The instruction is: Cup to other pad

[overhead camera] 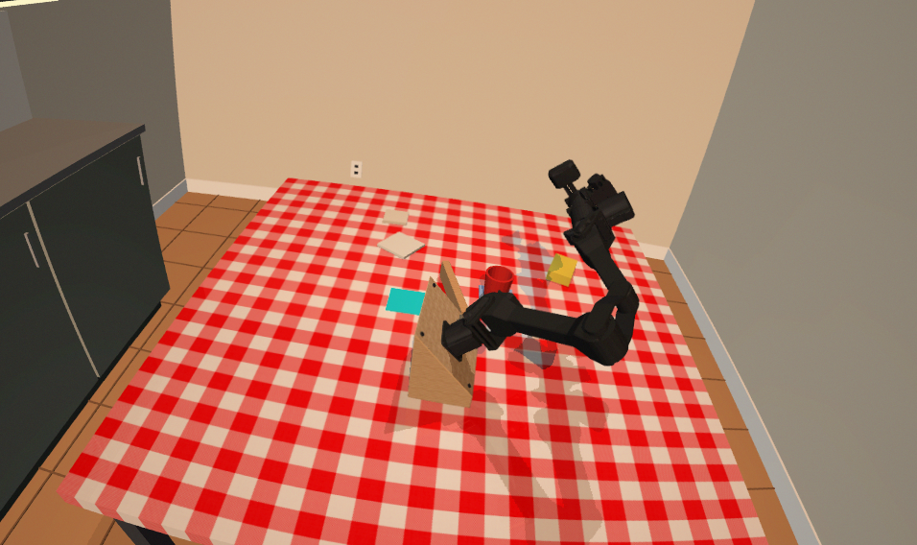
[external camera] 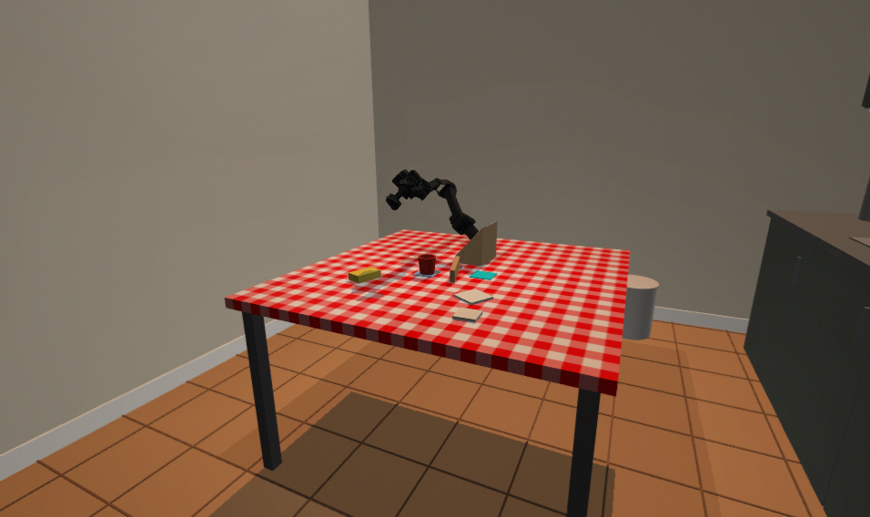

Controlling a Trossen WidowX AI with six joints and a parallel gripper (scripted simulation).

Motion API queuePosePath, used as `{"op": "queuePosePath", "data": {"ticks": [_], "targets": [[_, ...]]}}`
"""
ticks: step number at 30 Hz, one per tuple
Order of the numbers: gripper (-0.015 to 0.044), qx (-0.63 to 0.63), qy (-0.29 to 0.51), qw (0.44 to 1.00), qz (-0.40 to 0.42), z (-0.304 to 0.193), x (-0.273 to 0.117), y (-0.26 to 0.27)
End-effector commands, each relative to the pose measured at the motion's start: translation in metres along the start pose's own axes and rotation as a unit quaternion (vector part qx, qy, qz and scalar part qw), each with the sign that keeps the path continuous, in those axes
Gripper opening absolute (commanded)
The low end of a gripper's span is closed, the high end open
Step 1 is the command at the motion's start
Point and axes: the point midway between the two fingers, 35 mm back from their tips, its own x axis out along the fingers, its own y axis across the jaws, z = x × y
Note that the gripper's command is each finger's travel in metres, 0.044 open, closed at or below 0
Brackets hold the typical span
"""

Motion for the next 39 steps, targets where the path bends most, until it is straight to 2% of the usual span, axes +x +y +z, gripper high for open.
{"op": "queuePosePath", "data": {"ticks": [1, 3, 6, 9, 11, 14, 17, 20, 22, 39], "targets": [[0.0374, -0.003, 0.008, 1.000, -0.002, -0.003, 0.002, 0.000], [0.0321, -0.026, 0.071, 0.997, -0.018, -0.029, 0.013, -0.003], [0.0243, -0.094, 0.217, 0.971, -0.043, -0.088, 0.026, -0.009], [0.0164, -0.176, 0.357, 0.916, -0.050, -0.142, 0.024, -0.015], [0.0148, -0.237, 0.444, 0.863, -0.044, -0.173, 0.016, -0.019], [0.0148, -0.331, 0.559, 0.760, -0.020, -0.210, -0.003, -0.026], [0.0148, -0.423, 0.650, 0.630, 0.020, -0.232, -0.025, -0.034], [0.0148, -0.507, 0.714, 0.477, 0.073, -0.242, -0.043, -0.042], [0.0148, -0.539, 0.732, 0.405, 0.100, -0.244, -0.050, -0.045], [0.0148, -0.542, 0.734, 0.396, 0.103, -0.246, -0.051, -0.043]]}}
